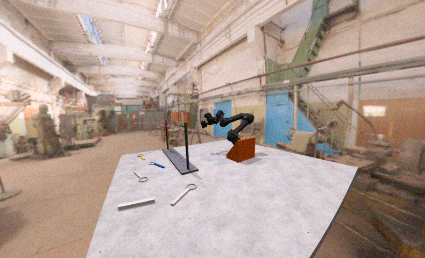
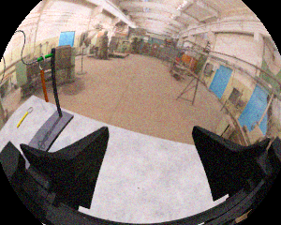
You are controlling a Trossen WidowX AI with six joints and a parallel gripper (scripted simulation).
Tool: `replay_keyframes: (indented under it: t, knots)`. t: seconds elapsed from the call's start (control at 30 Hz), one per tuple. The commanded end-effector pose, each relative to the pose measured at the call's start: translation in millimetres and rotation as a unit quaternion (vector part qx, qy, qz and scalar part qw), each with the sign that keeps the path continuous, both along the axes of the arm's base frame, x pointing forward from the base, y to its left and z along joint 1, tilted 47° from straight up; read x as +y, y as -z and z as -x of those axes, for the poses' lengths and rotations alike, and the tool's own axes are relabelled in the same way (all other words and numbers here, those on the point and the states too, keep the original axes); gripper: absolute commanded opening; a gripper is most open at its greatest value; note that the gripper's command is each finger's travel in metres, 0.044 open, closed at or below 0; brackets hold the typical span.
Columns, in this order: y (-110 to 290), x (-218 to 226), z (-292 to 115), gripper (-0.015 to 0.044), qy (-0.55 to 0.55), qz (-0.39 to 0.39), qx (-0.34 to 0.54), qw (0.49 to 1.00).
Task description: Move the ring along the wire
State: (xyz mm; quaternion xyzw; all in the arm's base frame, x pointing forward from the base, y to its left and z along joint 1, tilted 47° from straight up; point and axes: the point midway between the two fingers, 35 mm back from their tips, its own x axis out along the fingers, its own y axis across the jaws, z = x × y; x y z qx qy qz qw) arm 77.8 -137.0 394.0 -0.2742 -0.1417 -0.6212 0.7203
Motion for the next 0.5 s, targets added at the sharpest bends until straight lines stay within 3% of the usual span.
replay_keyframes:
  t: [0.0,0.27,0.47]
  knots:
    - [-1,0,-1,0.0374,-0.001,0.002,0.002,1.000]
    - [-48,-1,-57,0.0164,-0.056,0.081,0.085,0.992]
    - [-69,-10,-107,0.0160,-0.115,0.120,0.155,0.974]
